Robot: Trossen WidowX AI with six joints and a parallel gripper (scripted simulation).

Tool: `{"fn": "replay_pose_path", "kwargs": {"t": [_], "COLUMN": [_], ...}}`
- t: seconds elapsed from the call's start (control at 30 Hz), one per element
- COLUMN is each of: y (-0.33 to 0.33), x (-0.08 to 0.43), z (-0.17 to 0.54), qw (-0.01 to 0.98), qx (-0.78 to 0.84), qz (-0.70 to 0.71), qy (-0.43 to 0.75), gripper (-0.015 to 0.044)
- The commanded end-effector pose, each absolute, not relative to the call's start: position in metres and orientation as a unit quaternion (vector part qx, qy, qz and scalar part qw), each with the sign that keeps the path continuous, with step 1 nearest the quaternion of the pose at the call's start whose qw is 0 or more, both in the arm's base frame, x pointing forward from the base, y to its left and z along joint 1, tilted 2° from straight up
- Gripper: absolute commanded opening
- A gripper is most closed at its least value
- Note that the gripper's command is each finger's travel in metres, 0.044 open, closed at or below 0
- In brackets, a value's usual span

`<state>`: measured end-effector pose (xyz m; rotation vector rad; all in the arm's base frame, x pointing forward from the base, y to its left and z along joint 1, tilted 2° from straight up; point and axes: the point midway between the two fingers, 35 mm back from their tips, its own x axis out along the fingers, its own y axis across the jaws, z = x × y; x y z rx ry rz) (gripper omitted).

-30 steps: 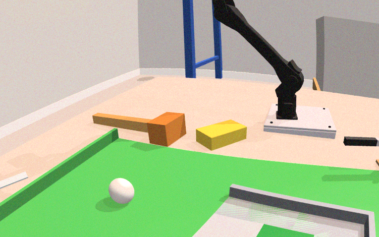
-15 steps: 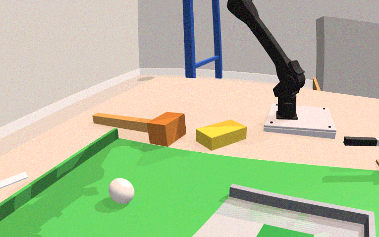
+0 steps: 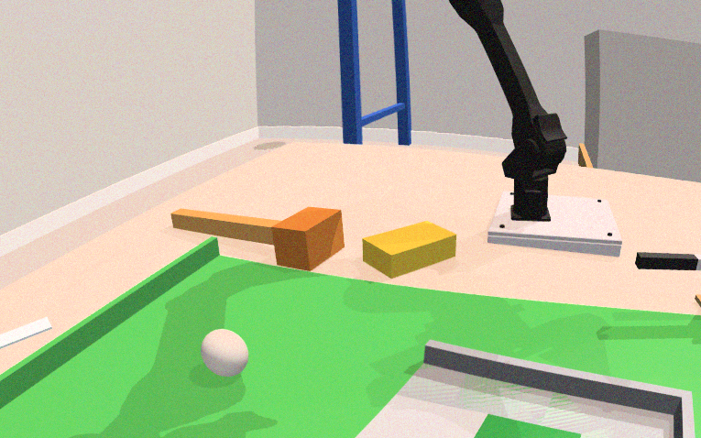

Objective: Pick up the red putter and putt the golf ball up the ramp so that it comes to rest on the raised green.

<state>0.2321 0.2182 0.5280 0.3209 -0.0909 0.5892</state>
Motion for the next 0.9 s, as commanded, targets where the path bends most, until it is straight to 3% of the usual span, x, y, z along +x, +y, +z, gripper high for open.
{"fn": "replay_pose_path", "kwargs": {"t": [0.0, 0.2, 0.43, 0.7, 0.87], "y": [0.238, 0.242, 0.22, 0.17, 0.147], "x": [0.265, 0.295, 0.308, 0.28, 0.255], "z": [0.461, 0.368, 0.258, 0.146, 0.111], "qw": [0.958, 0.924, 0.817, 0.629, 0.544], "qx": [0.001, -0.192, -0.364, -0.454, -0.445], "qz": [0.287, 0.305, 0.365, 0.496, 0.568], "qy": [0.025, 0.127, 0.256, 0.39, 0.428], "gripper": [0.044, 0.044, 0.044, 0.044, 0.044]}}
